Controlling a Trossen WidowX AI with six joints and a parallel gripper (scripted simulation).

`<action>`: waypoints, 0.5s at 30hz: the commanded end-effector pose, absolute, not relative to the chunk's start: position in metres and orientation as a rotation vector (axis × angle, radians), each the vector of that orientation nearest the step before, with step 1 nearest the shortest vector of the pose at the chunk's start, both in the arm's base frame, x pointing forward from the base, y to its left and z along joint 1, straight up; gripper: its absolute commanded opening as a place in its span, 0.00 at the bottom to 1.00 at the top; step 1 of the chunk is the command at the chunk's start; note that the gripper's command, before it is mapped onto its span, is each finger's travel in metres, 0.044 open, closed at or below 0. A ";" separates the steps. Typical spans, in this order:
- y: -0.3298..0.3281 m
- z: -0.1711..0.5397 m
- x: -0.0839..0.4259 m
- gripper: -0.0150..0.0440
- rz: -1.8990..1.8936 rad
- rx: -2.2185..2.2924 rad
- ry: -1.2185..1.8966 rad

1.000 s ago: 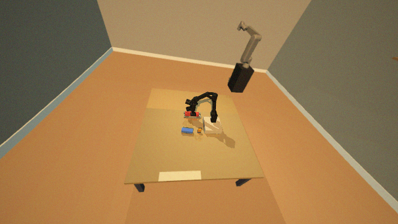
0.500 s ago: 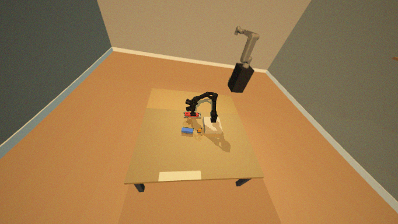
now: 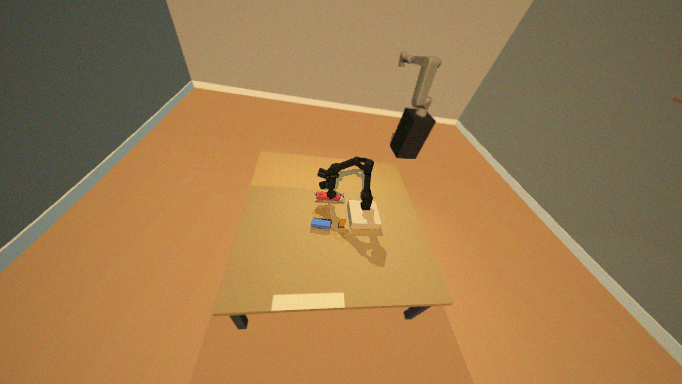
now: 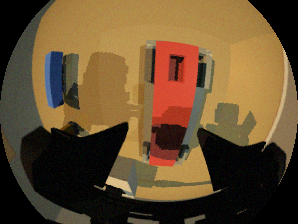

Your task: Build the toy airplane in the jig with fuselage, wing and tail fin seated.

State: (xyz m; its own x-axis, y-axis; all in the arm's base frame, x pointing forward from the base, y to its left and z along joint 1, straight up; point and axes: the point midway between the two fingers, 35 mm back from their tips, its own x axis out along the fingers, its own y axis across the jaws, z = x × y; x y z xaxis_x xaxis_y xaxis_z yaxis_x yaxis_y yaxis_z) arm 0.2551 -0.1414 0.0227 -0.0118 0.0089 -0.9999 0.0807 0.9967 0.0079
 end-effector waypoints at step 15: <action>-0.144 0.112 0.262 1.00 -0.154 0.134 1.541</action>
